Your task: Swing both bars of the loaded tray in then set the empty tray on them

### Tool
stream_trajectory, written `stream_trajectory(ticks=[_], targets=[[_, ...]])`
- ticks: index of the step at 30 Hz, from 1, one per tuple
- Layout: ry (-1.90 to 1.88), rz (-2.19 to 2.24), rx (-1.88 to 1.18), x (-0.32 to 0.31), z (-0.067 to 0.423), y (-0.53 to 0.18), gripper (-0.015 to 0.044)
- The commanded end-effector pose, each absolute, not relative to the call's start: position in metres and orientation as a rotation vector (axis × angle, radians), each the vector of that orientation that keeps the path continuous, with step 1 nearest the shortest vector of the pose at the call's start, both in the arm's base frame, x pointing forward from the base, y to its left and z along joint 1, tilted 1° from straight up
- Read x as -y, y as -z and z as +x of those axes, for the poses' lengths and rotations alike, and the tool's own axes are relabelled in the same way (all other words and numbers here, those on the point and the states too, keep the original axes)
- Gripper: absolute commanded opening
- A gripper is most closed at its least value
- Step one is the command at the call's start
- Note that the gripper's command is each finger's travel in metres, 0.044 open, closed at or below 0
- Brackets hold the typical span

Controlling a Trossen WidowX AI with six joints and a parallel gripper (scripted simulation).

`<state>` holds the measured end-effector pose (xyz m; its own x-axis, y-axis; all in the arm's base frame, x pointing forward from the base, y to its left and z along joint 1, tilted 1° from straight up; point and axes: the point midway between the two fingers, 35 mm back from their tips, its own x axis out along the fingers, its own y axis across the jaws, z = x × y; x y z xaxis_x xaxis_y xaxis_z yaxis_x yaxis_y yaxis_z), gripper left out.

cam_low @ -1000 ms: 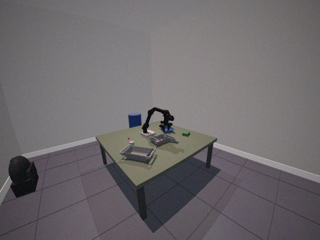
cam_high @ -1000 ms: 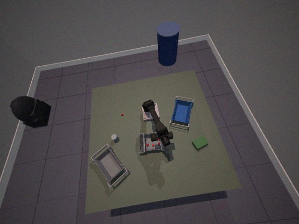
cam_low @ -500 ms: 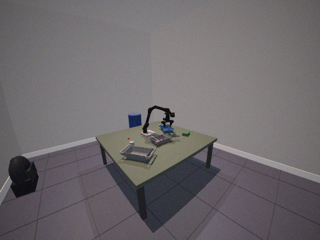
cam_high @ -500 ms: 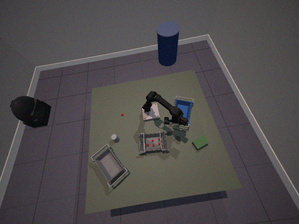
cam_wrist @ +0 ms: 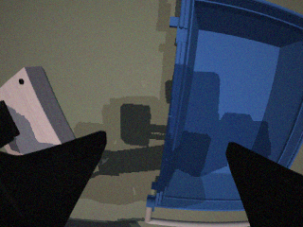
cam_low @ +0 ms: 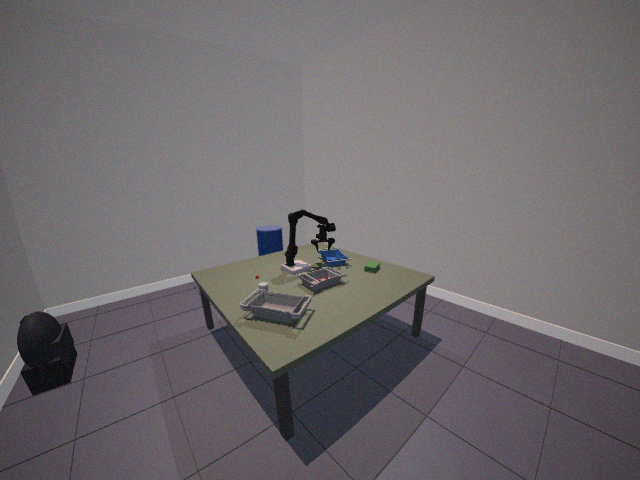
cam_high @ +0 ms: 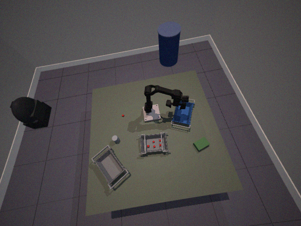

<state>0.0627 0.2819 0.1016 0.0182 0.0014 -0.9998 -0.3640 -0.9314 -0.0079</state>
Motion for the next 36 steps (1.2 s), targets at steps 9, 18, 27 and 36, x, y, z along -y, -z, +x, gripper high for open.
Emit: stream_trajectory(ticks=[9,18,27,36], targets=[[-1.976,-2.014,-0.394,-0.284,0.063,-0.076,0.0440],[-1.975,-2.014,-0.394,-0.285,0.066,-0.033,0.0440],[-1.976,-2.014,-0.394,-0.284,0.066,-0.017,0.0425],[-1.976,-2.014,-0.394,-0.284,0.066,-0.017,0.0293]])
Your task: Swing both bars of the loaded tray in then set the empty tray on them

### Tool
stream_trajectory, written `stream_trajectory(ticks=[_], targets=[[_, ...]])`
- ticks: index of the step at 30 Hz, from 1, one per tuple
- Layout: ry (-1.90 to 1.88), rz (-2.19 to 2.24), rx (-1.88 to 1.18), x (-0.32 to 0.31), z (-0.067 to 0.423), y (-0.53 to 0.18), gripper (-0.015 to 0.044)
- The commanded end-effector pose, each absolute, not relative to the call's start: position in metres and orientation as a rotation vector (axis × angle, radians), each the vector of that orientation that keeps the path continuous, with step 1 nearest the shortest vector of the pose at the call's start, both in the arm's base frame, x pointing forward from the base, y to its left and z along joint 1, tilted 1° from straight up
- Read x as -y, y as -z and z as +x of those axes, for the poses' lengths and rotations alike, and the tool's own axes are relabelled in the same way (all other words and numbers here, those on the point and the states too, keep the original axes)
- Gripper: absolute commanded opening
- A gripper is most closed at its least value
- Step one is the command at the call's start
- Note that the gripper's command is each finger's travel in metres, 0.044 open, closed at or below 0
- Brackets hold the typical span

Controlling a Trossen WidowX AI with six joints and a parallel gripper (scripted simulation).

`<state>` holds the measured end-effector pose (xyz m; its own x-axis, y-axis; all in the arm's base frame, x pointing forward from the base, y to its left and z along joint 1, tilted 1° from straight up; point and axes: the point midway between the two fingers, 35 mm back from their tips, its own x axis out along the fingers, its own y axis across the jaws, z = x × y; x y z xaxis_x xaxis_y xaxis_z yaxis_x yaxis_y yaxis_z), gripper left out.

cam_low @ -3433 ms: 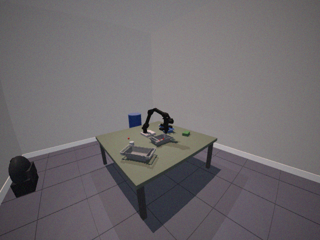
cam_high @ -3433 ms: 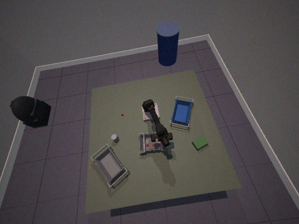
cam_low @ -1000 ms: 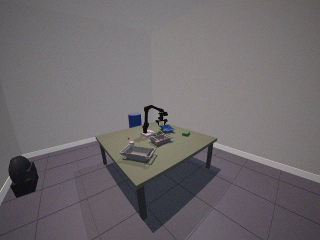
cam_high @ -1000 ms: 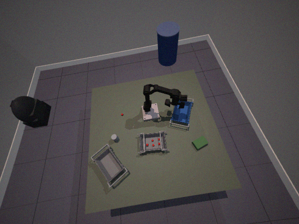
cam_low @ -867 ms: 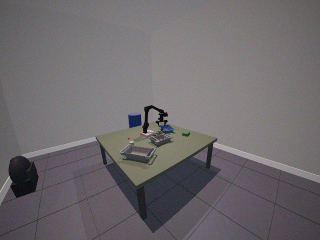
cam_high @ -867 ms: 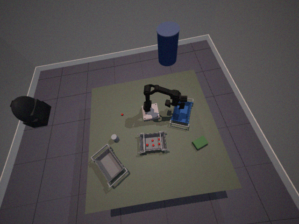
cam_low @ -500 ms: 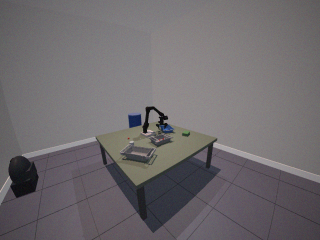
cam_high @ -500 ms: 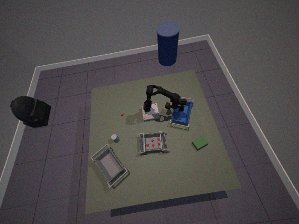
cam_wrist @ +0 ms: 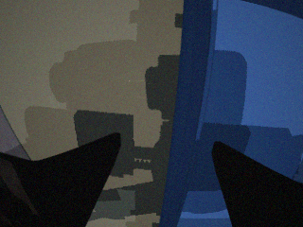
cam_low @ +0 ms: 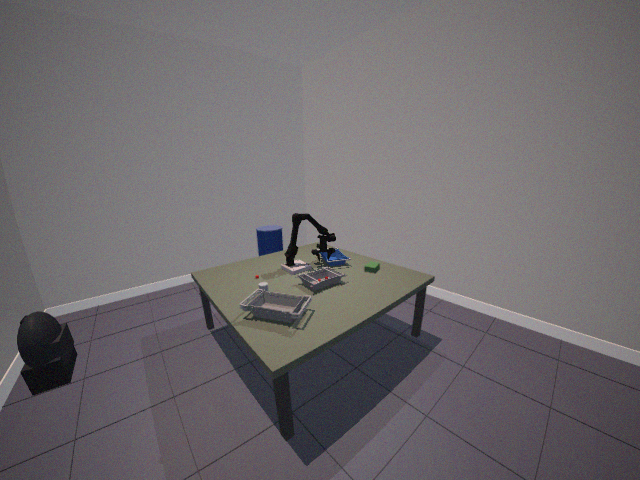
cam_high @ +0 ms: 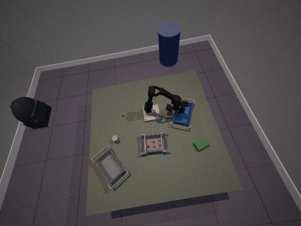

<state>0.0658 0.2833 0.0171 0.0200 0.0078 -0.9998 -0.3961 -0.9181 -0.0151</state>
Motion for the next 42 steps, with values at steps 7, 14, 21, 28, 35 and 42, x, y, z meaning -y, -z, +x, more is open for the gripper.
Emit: stream_trajectory(ticks=[7,14,21,28,35,42], targets=[[-1.976,-2.014,-0.394,-0.284,0.066,-0.017,0.0223],[-1.976,-2.014,-0.394,-0.284,0.066,-0.017,0.0176],[-1.976,-2.014,-0.394,-0.284,0.066,-0.017,0.0129],[-1.976,-2.014,-0.394,-0.284,0.066,-0.017,0.0083],[-1.976,-2.014,-0.394,-0.284,0.066,-0.017,0.0036],[-1.975,-2.014,-0.394,-0.286,0.066,-0.040,0.0000]])
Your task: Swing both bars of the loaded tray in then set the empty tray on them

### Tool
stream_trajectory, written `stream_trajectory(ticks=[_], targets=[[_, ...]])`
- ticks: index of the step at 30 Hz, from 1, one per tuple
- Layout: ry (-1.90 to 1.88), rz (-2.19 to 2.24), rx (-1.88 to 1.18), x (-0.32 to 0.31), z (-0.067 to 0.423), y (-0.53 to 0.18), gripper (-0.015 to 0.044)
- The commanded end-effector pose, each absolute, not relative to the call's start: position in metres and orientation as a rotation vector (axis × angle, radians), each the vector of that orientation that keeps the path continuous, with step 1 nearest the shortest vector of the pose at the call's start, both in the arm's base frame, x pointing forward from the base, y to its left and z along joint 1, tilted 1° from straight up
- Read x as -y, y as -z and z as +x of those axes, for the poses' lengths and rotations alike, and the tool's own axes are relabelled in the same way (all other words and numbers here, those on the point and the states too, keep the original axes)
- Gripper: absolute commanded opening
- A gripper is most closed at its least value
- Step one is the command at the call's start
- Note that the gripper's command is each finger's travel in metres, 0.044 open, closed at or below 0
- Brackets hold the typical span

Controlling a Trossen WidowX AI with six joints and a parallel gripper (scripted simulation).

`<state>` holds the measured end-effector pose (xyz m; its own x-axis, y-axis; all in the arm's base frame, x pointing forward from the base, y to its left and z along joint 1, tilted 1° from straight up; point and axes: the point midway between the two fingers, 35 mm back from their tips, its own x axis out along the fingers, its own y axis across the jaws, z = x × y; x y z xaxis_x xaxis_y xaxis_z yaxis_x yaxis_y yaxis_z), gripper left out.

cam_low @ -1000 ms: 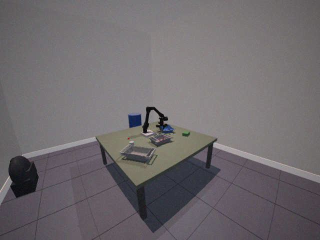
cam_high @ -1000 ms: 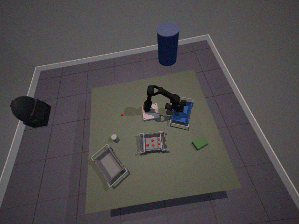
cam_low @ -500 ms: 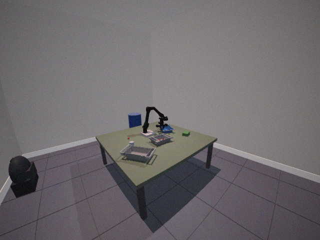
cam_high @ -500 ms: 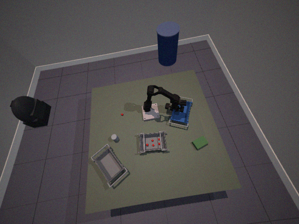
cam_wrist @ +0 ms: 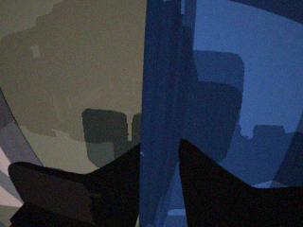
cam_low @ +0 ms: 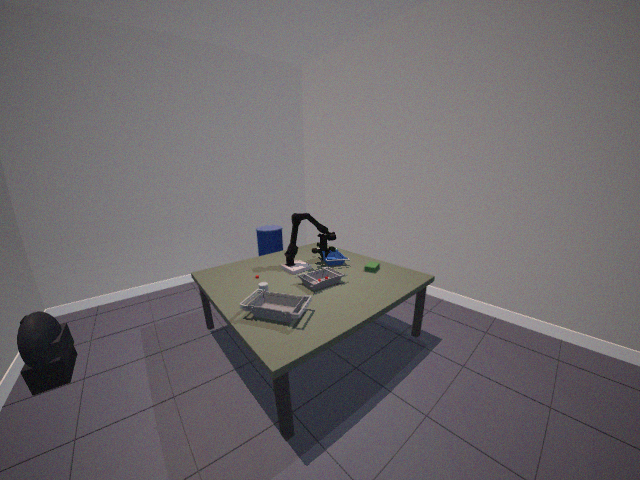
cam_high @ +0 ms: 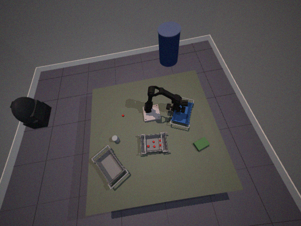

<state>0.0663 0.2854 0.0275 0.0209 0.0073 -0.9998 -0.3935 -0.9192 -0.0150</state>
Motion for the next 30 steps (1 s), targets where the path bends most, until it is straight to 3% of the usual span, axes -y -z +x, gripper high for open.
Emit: stream_trajectory(ticks=[1,10,30], targets=[[-1.975,-2.014,-0.394,-0.286,0.066,-0.046,0.0000],[-1.976,-2.014,-0.394,-0.283,0.064,-0.096,0.0000],[-1.975,-2.013,-0.393,-0.301,0.068,-0.129,0.0000]])
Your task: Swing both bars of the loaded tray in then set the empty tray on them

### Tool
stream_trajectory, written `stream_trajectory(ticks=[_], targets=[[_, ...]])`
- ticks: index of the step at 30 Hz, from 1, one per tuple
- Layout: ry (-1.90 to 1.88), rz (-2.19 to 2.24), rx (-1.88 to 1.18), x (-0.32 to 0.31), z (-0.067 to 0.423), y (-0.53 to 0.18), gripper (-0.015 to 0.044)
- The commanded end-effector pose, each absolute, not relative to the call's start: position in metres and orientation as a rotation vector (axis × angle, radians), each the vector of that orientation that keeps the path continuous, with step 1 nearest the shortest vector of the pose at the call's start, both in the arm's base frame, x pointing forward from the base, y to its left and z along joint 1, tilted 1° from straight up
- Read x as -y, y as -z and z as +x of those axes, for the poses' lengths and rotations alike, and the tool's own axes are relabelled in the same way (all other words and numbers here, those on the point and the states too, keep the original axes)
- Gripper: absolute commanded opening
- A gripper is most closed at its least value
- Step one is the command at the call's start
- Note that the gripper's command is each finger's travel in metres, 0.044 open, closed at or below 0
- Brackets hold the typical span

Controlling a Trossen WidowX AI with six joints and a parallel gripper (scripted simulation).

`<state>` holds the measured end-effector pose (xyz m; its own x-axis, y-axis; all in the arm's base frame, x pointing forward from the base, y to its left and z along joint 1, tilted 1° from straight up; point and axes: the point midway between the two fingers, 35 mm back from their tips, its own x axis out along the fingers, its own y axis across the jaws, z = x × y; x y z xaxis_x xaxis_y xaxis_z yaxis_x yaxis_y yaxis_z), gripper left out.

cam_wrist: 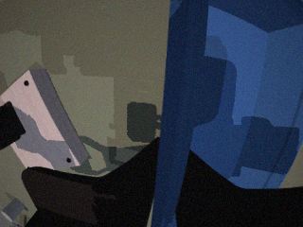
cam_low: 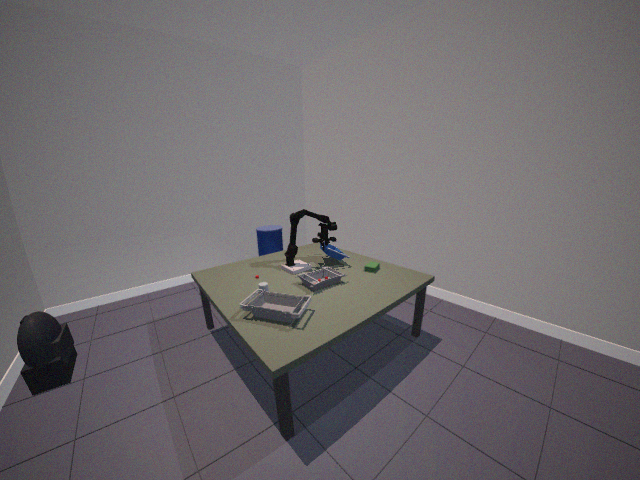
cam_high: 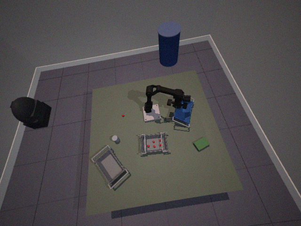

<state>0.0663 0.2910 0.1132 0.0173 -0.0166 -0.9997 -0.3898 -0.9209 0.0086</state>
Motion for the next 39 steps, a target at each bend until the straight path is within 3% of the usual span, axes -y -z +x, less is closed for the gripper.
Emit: stream_trajectory(ticks=[1,19,39], targets=[[-1.975,-2.013,-0.392,-0.303,0.068,-0.133,0.0000],[-1.974,-2.013,-0.391,-0.323,0.072,-0.192,0.0000],[-1.974,-2.012,-0.391,-0.324,0.072,-0.194,0.0000]])
